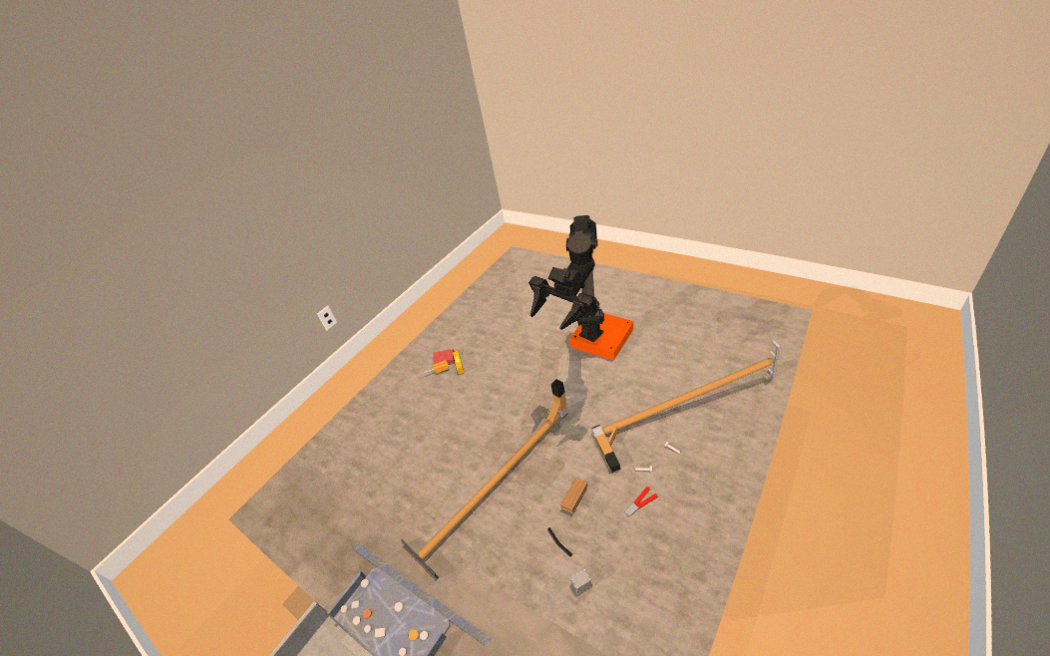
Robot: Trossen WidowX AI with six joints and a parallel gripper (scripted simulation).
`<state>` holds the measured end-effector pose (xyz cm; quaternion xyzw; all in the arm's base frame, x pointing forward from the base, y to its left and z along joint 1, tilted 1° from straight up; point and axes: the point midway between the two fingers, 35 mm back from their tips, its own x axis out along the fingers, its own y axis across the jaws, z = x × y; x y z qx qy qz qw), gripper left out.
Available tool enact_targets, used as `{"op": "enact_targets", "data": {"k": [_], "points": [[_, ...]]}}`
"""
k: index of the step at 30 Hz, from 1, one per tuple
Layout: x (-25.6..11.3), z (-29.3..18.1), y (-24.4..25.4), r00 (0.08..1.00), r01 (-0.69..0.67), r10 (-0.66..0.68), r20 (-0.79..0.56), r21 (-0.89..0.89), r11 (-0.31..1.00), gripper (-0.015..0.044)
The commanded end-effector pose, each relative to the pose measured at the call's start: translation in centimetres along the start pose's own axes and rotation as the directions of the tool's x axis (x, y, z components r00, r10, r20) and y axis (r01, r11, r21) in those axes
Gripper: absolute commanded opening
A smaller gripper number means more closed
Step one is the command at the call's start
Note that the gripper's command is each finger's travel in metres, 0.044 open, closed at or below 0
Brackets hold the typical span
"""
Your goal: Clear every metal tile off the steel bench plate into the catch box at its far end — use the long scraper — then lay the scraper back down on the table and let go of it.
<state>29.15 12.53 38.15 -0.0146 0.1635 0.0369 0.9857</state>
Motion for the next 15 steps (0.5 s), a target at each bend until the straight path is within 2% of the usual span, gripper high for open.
{"op": "enact_targets", "data": {"k": [1, 15], "points": [[1.3, 0.1, 0.4, 0.999, 0.0, 0.0, -0.032, -0.009, 1.0, 0.044], [5.5, 0.0, 1.4, 0.992, 0.005, -0.01, -0.128, -0.032, 0.999, 0.044]]}}
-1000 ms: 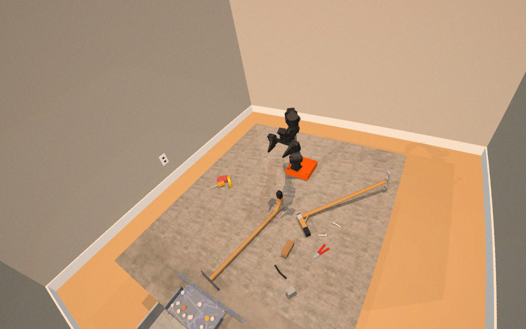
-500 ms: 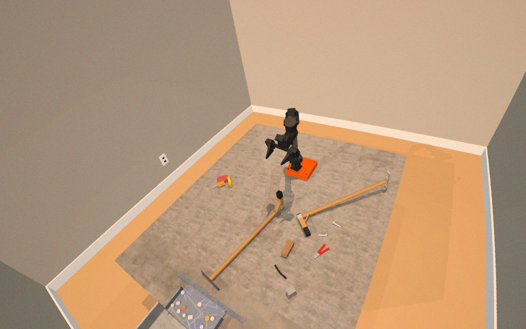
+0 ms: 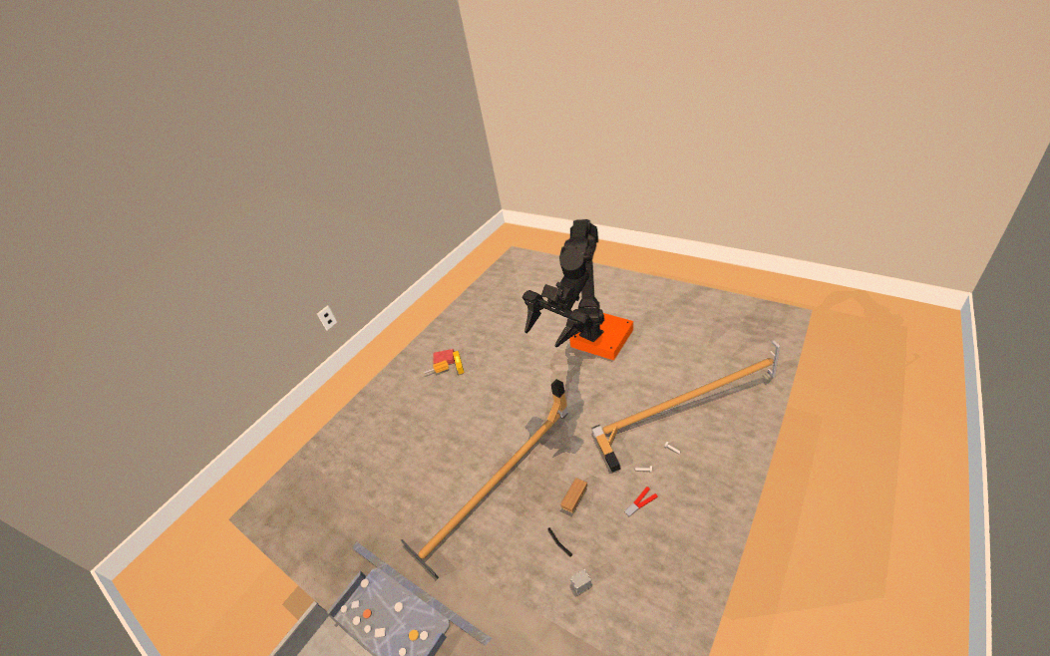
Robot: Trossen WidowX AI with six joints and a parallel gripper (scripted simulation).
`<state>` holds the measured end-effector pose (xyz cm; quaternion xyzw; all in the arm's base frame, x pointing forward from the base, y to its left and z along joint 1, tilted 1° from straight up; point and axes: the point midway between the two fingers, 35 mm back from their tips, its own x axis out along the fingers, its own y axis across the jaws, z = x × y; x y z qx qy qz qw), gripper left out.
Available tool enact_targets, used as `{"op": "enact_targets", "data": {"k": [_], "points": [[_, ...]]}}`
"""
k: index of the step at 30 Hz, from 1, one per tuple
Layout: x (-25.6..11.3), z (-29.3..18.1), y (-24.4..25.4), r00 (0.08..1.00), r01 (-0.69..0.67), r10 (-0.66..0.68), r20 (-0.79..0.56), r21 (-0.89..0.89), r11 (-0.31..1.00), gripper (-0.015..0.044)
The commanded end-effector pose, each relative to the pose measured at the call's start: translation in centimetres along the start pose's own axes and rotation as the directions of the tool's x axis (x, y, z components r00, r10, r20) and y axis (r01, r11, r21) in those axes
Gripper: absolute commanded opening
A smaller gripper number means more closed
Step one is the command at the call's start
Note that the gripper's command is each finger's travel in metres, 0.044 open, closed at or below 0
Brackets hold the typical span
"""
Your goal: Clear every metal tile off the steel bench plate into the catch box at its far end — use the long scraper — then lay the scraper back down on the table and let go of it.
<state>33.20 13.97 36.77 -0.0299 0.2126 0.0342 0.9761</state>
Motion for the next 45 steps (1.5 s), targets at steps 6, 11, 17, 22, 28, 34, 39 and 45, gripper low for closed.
{"op": "enact_targets", "data": {"k": [6, 11, 17, 22, 28, 34, 39, 45], "points": [[3.0, 0.0, 0.5, 0.998, 0.001, -0.002, -0.069, -0.013, 1.0, 0.044], [4.7, -0.1, 0.7, 0.994, 0.003, -0.004, -0.105, -0.018, 1.0, 0.044], [6.7, -0.4, 0.8, 0.989, 0.004, -0.007, -0.148, -0.021, 1.0, 0.044], [8.4, -0.7, 0.9, 0.983, 0.004, -0.008, -0.184, -0.022, 1.0, 0.044], [10.5, -1.3, 0.8, 0.974, 0.005, -0.009, -0.227, -0.022, 1.0, 0.044], [12.6, -1.9, 0.7, 0.963, 0.005, -0.01, -0.271, -0.019, 1.0, 0.044], [14.4, -2.5, 0.5, 0.952, 0.005, -0.01, -0.306, -0.016, 1.0, 0.044], [16.5, -3.4, 0.3, 0.937, 0.005, -0.008, -0.349, -0.01, 1.0, 0.044]]}}
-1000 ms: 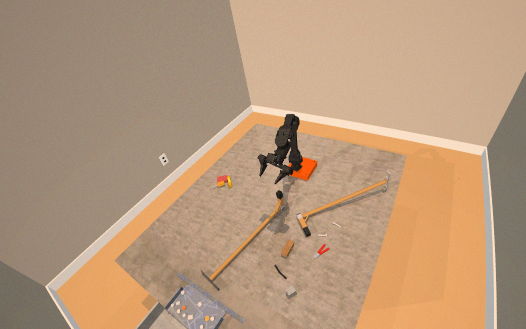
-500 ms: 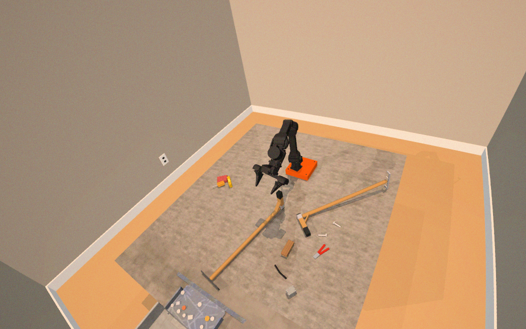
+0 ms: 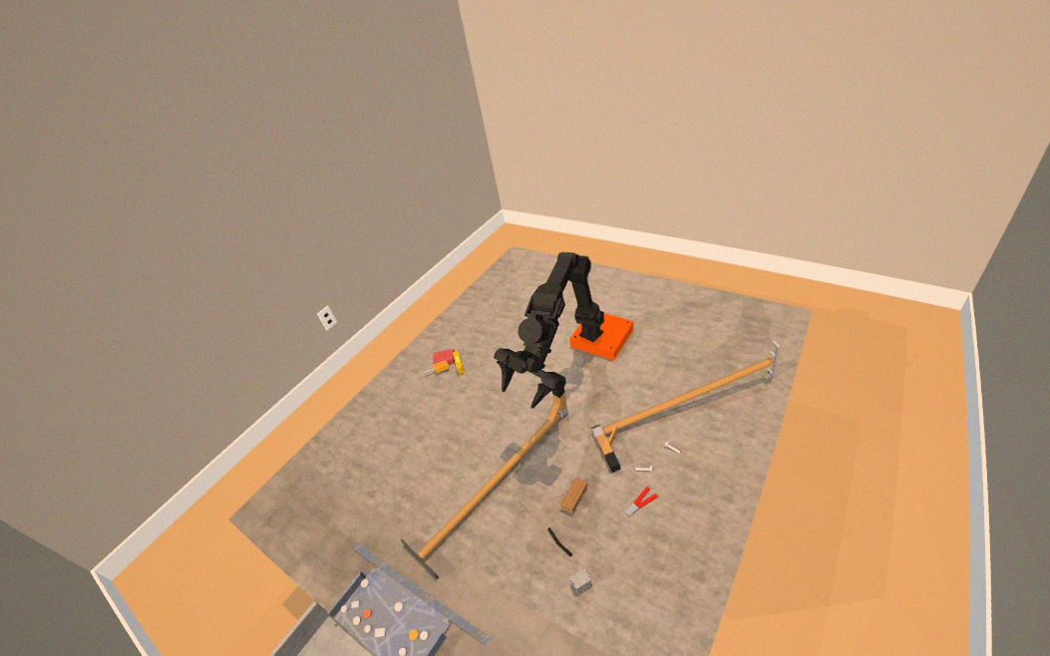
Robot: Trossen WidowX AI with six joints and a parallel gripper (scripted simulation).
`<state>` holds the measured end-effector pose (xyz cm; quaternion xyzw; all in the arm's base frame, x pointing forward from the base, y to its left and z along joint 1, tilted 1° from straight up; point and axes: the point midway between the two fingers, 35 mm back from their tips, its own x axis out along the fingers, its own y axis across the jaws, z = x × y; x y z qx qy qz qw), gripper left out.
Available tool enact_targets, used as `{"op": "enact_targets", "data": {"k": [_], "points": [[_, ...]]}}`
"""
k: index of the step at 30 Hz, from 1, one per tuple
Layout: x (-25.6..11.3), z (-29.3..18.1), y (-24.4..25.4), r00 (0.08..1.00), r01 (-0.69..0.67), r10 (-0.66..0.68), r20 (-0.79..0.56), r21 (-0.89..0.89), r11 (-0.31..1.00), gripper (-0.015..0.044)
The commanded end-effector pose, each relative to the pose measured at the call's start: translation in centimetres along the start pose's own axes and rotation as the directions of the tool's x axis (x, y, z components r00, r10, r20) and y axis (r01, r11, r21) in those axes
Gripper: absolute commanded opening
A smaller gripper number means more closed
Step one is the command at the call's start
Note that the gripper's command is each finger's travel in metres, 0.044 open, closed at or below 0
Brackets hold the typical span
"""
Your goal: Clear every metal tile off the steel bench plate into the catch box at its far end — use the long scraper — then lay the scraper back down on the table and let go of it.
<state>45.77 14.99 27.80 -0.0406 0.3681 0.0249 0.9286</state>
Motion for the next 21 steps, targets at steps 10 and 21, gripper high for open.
{"op": "enact_targets", "data": {"k": [10, 21], "points": [[5.3, -0.7, -0.8, 0.994, -0.007, 0.008, -0.105, 0.014, 1.0, 0.044], [9.5, -1.8, -1.7, 0.982, -0.011, 0.018, -0.188, 0.036, 0.999, 0.044]]}}
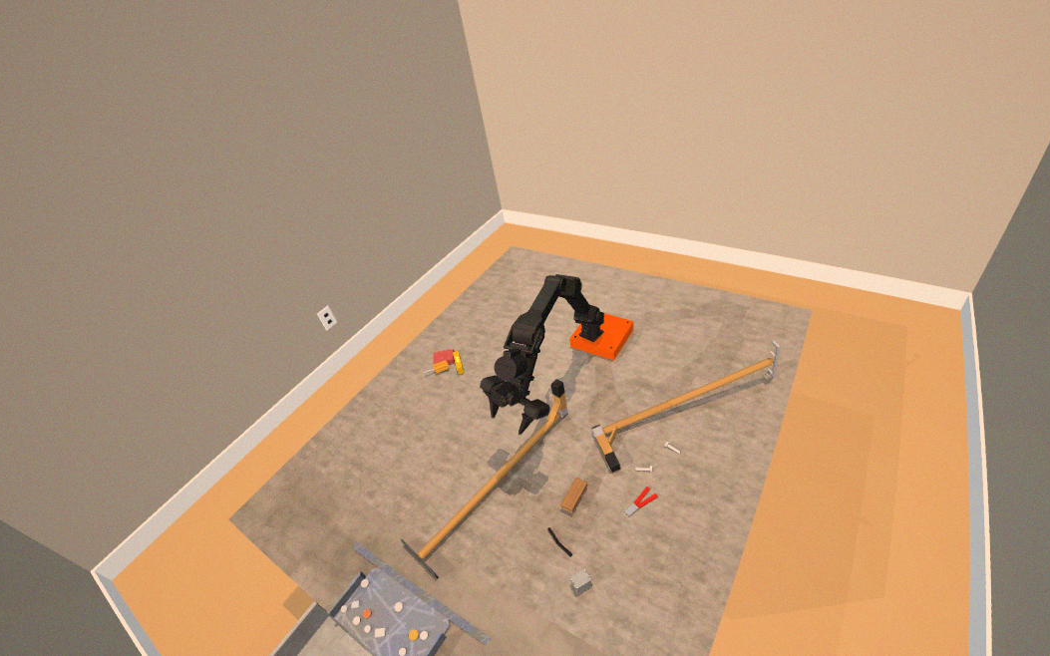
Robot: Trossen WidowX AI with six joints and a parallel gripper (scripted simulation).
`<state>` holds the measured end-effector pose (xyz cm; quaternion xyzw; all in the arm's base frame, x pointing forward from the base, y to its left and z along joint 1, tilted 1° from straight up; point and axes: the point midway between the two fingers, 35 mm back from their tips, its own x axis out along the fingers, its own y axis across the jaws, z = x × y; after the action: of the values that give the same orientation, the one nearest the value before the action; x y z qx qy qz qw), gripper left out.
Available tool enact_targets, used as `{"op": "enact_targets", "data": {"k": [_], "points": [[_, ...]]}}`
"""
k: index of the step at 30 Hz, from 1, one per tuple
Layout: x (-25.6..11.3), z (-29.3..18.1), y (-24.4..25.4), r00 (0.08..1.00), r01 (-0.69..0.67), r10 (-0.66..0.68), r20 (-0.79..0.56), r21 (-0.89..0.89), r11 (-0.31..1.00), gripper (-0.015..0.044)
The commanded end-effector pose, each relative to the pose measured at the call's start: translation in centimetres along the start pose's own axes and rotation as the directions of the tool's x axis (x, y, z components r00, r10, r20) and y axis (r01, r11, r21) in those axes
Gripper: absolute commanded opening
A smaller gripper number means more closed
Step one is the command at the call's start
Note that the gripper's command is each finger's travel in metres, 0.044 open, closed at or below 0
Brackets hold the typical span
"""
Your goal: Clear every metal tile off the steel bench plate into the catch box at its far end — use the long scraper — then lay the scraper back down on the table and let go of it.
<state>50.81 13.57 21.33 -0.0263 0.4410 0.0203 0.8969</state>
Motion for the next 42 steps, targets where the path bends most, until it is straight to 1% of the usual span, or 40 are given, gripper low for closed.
{"op": "enact_targets", "data": {"k": [1, 28, 32, 42], "points": [[1.9, -0.3, -0.4, 0.999, -0.006, 0.006, -0.038, 0.006, 1.0, 0.044], [12.2, -3.4, -3.9, 0.972, -0.027, 0.046, -0.232, 0.086, 0.996, 0.044], [12.1, -3.4, -3.8, 0.972, -0.026, 0.046, -0.232, 0.086, 0.996, 0.044], [9.0, -3.4, -2.6, 0.977, -0.02, 0.036, -0.212, 0.079, 0.997, 0.044]]}}
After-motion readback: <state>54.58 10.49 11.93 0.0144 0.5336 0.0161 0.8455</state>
